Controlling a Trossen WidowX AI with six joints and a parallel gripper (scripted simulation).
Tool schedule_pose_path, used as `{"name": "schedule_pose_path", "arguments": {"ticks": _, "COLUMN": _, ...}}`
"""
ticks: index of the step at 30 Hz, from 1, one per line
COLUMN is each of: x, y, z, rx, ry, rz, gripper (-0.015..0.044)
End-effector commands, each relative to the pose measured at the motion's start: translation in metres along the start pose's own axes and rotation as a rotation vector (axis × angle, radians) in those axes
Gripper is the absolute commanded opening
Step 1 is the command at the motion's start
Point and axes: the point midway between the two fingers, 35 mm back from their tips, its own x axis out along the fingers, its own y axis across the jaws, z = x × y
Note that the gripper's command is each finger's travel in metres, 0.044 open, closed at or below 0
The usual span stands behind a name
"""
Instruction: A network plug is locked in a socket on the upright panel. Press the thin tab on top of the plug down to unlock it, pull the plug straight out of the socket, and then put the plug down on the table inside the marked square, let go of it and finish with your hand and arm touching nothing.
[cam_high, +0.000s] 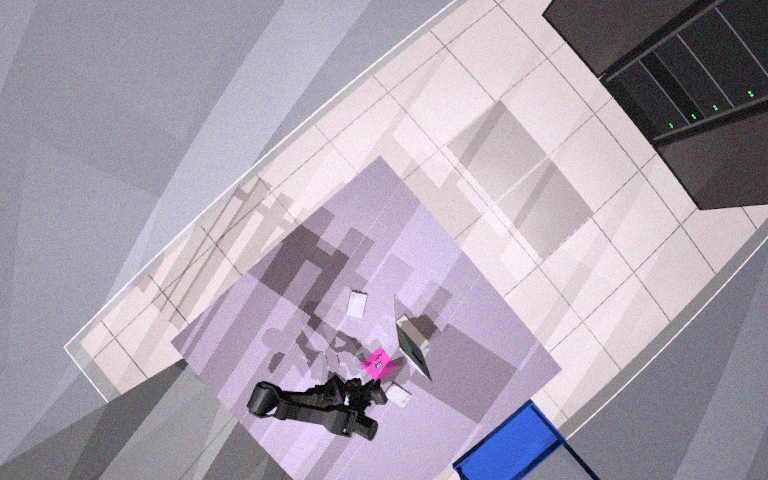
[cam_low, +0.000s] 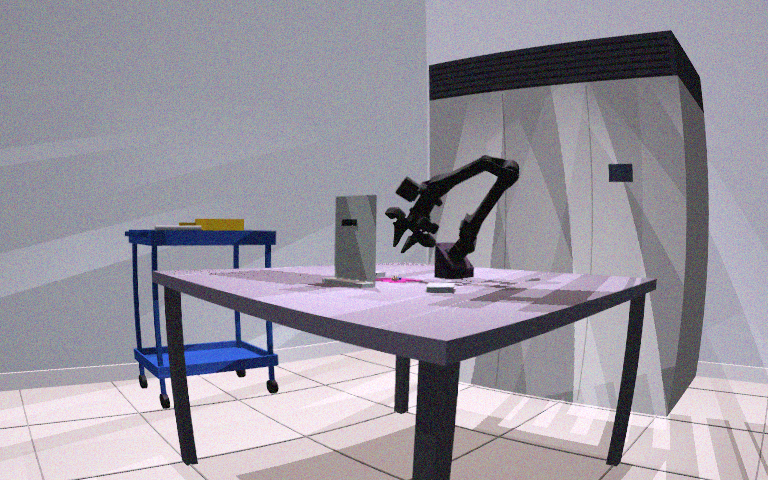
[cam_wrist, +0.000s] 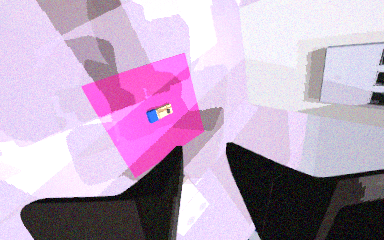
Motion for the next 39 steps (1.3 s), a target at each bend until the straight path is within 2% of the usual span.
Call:
{"name": "schedule_pose_path", "arguments": {"ticks": 1, "x": -0.006, "y": -0.006, "z": 0.0, "rx": -0.01, "ry": 0.0, "rz": -0.007, "gripper": 0.0156}}
{"name": "schedule_pose_path", "arguments": {"ticks": 20, "x": -0.024, "y": -0.011, "z": 0.002, "rx": 0.0, "ry": -0.005, "rz": -0.002, "gripper": 0.0156}}
{"name": "schedule_pose_path", "arguments": {"ticks": 39, "x": -0.067, "y": -0.047, "z": 0.0, "rx": -0.004, "ry": -0.001, "rz": -0.004, "gripper": 0.0156}}
